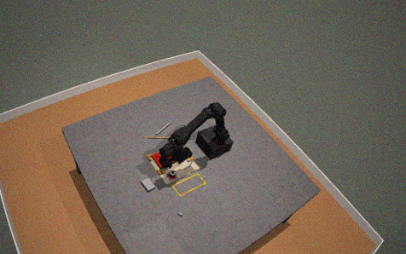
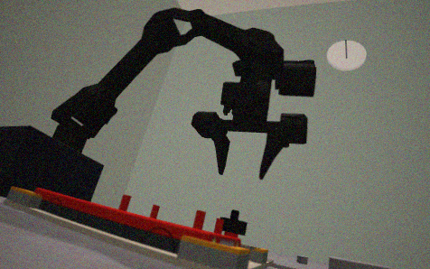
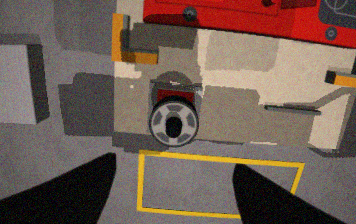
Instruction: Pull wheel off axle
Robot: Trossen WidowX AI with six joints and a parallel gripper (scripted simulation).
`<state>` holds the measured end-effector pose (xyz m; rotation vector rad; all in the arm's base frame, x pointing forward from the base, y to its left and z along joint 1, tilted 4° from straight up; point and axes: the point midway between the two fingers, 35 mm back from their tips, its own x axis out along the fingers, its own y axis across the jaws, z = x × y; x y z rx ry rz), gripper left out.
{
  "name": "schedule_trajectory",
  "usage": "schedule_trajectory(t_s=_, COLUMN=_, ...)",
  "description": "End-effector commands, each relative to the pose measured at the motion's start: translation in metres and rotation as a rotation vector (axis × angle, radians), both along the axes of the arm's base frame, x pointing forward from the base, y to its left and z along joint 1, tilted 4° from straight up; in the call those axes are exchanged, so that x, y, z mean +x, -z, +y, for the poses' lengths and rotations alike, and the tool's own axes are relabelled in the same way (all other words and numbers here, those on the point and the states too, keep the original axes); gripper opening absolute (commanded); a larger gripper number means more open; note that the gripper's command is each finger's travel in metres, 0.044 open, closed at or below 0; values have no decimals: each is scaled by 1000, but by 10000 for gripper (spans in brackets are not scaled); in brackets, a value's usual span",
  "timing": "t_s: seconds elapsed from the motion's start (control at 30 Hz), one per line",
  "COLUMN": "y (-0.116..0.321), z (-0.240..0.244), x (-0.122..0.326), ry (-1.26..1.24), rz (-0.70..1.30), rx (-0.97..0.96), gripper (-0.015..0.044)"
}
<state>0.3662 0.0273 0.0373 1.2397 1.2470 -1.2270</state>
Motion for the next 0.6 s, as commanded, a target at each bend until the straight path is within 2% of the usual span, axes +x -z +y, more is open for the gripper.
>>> schedule_trajectory(t_s=0.0, y=10, z=0, x=1, ry=5, rz=10, rx=4, gripper=300)
schedule_trajectory(t_s=0.27, y=71, z=4, x=-1, ry=5, rz=10, rx=4, gripper=300)
schedule_trajectory(t_s=0.47, y=77, z=5, x=-1, ry=5, rz=10, rx=4, gripper=300)
schedule_trajectory(t_s=0.57, y=74, z=4, x=-2, ry=0, rz=18, rx=0, gripper=221)
